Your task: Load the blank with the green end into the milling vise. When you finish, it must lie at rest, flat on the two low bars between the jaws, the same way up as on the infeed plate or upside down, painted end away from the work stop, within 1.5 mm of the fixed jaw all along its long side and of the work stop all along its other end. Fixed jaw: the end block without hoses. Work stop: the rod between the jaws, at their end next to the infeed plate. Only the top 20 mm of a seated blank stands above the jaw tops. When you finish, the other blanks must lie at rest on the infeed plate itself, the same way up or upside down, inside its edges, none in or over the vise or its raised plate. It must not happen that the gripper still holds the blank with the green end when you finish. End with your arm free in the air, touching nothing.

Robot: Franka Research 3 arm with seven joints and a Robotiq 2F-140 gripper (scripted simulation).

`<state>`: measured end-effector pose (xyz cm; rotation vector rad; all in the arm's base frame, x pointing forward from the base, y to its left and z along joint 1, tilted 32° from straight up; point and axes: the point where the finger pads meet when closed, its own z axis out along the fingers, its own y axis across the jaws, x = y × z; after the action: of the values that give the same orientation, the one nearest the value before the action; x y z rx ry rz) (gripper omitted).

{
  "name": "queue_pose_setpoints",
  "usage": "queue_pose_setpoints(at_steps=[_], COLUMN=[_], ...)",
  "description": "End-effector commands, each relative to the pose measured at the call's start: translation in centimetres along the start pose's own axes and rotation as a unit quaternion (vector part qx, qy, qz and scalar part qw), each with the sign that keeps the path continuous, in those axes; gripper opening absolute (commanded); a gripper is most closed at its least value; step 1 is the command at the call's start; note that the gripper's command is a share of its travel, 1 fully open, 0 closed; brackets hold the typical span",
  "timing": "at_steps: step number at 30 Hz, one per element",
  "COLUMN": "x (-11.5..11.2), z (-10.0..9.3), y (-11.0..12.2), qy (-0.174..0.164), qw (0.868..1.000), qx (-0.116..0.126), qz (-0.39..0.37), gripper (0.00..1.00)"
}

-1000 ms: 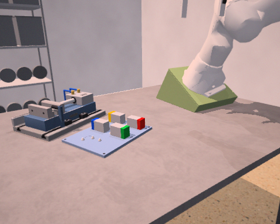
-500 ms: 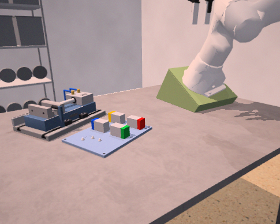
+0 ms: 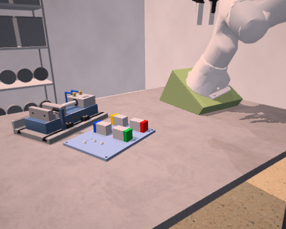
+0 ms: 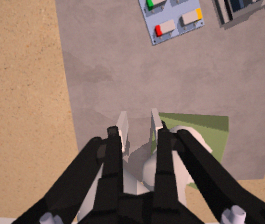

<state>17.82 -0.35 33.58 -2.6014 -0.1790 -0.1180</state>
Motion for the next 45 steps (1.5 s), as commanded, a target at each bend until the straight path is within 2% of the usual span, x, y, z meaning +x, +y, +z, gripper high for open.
queue_pose_setpoints(at_steps=[1,40,41,45], x=[0.00,0.00,0.00,0.00], z=[0.00,0.00,0.00,0.00], y=[0.00,0.00,0.00,0.00], qy=[0.000,0.000,0.000,0.000], qw=[1.000,1.000,1.000,1.000], qx=[0.000,0.000,0.000,0.000], qz=[0.000,0.000,0.000,0.000], gripper=[0.25,0.25,1.00,1.00])
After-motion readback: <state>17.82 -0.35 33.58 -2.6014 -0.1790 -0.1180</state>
